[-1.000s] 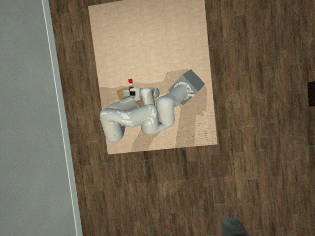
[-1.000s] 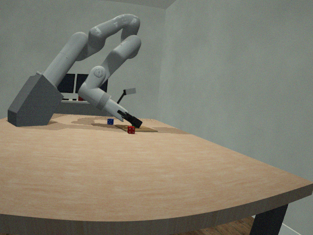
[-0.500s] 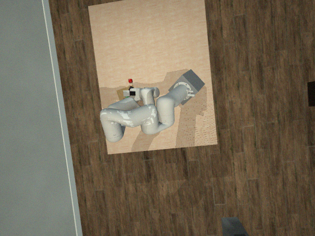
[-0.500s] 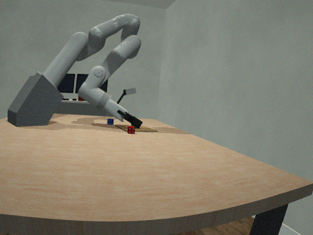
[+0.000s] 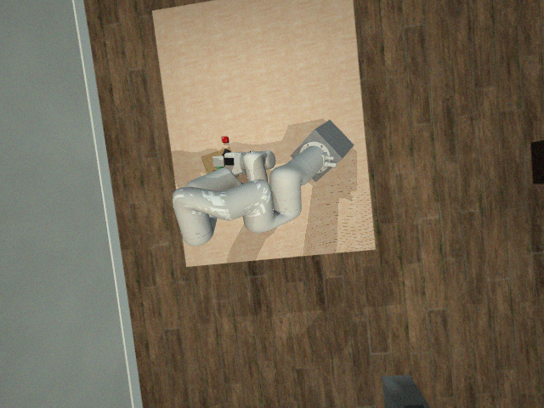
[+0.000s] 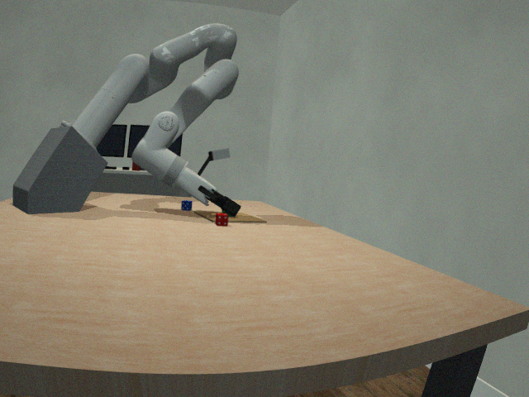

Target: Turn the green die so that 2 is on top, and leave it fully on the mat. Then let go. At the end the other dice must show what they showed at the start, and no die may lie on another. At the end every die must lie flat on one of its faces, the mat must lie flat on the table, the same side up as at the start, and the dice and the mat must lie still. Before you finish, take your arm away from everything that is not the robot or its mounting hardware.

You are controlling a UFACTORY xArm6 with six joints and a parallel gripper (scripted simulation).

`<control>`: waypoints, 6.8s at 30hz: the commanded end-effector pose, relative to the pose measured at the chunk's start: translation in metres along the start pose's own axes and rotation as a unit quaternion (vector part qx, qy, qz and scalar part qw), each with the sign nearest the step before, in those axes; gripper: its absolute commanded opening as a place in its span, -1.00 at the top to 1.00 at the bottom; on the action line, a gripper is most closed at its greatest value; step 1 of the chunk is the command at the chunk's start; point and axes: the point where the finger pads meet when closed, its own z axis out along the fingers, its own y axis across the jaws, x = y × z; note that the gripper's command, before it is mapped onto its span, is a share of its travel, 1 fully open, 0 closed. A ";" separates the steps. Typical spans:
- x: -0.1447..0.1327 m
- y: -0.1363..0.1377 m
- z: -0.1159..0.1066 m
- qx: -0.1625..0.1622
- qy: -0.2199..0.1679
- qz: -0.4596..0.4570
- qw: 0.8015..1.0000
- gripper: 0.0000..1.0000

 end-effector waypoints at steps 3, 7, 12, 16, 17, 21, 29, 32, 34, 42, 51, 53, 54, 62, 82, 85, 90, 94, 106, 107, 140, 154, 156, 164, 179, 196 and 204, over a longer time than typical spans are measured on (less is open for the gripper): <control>0.000 0.000 0.000 0.000 0.000 0.000 1.000 0.17; 0.000 0.000 0.000 0.000 0.000 0.000 1.000 0.17; 0.000 0.000 0.000 0.000 0.000 0.000 1.000 0.17; 0.000 0.000 0.000 0.000 0.000 0.000 1.000 0.17; 0.000 0.000 0.000 0.000 0.000 0.000 1.000 0.17; 0.000 0.000 0.000 0.000 0.000 0.000 1.000 0.17; 0.000 0.000 -0.018 0.000 0.000 0.000 1.000 0.17; 0.000 0.000 -0.025 0.000 0.000 0.000 1.000 0.17; 0.000 0.000 -0.029 0.000 0.000 0.000 1.000 0.17; 0.000 0.000 -0.049 0.000 0.000 0.000 1.000 0.17; 0.003 0.000 -0.051 0.000 0.000 0.000 1.000 0.17; 0.007 0.000 -0.054 0.000 0.000 0.000 1.000 0.17; 0.010 0.000 -0.055 0.000 0.000 0.000 1.000 0.17; 0.041 0.000 -0.072 0.000 0.000 0.000 1.000 0.17; 0.054 -0.001 -0.076 0.003 -0.015 0.001 1.000 0.17; 0.054 -0.001 -0.076 0.003 -0.020 0.001 1.000 0.17; 0.057 0.000 -0.074 0.002 -0.057 0.001 0.998 0.17; 0.061 0.000 -0.070 0.002 -0.109 0.001 0.994 0.17; 0.073 -0.001 -0.063 0.003 -0.228 0.002 0.974 0.17; 0.073 -0.001 -0.063 0.003 -0.230 0.002 0.973 0.17; 0.105 -0.001 -0.044 0.002 -0.495 0.000 0.869 0.17; 0.106 0.001 -0.044 -0.001 -0.515 0.000 0.857 -1.00; 0.106 0.001 -0.044 -0.001 -0.515 0.000 0.857 -1.00; 0.107 0.001 -0.045 -0.001 -0.515 0.000 0.857 -1.00; 0.138 0.001 -0.061 0.000 -0.515 0.000 0.857 -1.00; 0.156 0.001 -0.071 0.000 -0.515 0.000 0.857 -1.00; 0.156 0.001 -0.071 0.000 -0.515 0.000 0.857 -1.00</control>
